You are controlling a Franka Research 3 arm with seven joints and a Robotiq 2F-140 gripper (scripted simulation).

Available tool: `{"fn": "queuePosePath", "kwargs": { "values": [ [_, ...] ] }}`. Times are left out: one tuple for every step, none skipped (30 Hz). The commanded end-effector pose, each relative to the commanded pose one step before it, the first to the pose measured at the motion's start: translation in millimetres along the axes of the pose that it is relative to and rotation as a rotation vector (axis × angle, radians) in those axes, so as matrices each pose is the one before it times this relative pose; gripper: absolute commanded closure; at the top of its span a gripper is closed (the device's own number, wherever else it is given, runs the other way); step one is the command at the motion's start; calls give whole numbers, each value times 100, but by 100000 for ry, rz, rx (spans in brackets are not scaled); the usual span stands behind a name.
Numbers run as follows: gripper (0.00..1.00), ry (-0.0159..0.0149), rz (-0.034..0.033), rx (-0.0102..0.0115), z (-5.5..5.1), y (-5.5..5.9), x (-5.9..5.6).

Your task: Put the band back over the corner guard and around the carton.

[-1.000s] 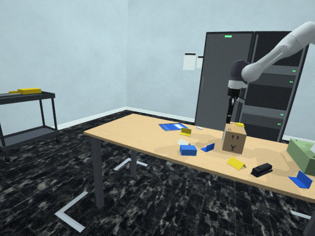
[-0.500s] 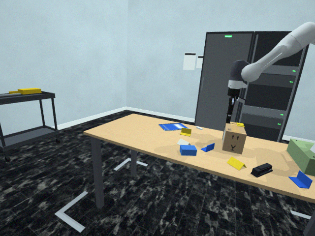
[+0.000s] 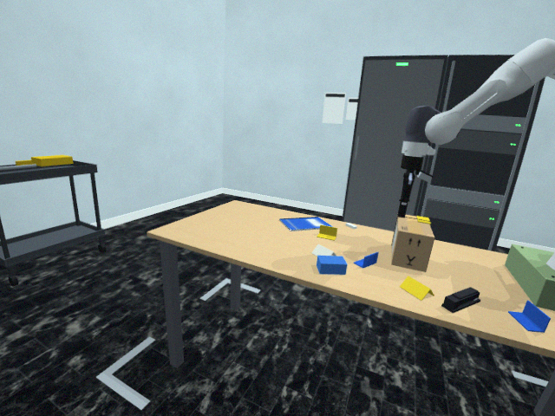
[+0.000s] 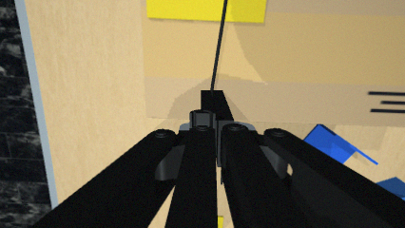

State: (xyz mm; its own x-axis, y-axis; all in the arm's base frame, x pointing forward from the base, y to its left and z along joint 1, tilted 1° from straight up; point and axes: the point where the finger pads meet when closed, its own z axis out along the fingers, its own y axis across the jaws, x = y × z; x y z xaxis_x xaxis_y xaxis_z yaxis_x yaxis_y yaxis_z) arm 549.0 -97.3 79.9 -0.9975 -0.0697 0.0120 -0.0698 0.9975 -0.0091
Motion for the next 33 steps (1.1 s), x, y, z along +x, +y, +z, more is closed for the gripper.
{"fn": "queuePosePath", "kwargs": {
  "values": [
    [90,66,49,-120,-30,47,32],
    [90,0,0,0,0,0,0],
    [90,0,0,0,0,0,0],
    [90,0,0,0,0,0,0],
    [90,0,0,0,0,21,-1],
    [90,0,0,0,0,80,-3],
    [90,0,0,0,0,80,-3],
    [90,0,0,0,0,21,-1],
    [90,0,0,0,0,0,0],
    [90,0,0,0,0,0,0],
    [90,0,0,0,0,0,0],
    [90,0,0,0,0,0,0],
    [90,0,0,0,0,0,0],
    [90,0,0,0,0,0,0],
    [90,0,0,0,0,0,0],
    [90,0,0,0,0,0,0],
    [90,0,0,0,0,0,0],
    [90,0,0,0,0,0,0],
    [90,0,0,0,0,0,0],
    [82,0,0,0,0,0,0],
    [82,0,0,0,0,0,0],
    [82,0,0,0,0,0,0],
    [82,0,0,0,0,0,0],
    [82,0,0,0,0,0,0],
    [82,0,0,0,0,0,0],
    [82,0,0,0,0,0,0],
    [82,0,0,0,0,0,0],
    [82,0,0,0,0,0,0],
    [82,0,0,0,0,0,0],
    [82,0,0,0,0,0,0],
    [82,0,0,0,0,0,0],
    [82,0,0,0,0,0,0],
    [82,0,0,0,0,0,0]
  ]
}}
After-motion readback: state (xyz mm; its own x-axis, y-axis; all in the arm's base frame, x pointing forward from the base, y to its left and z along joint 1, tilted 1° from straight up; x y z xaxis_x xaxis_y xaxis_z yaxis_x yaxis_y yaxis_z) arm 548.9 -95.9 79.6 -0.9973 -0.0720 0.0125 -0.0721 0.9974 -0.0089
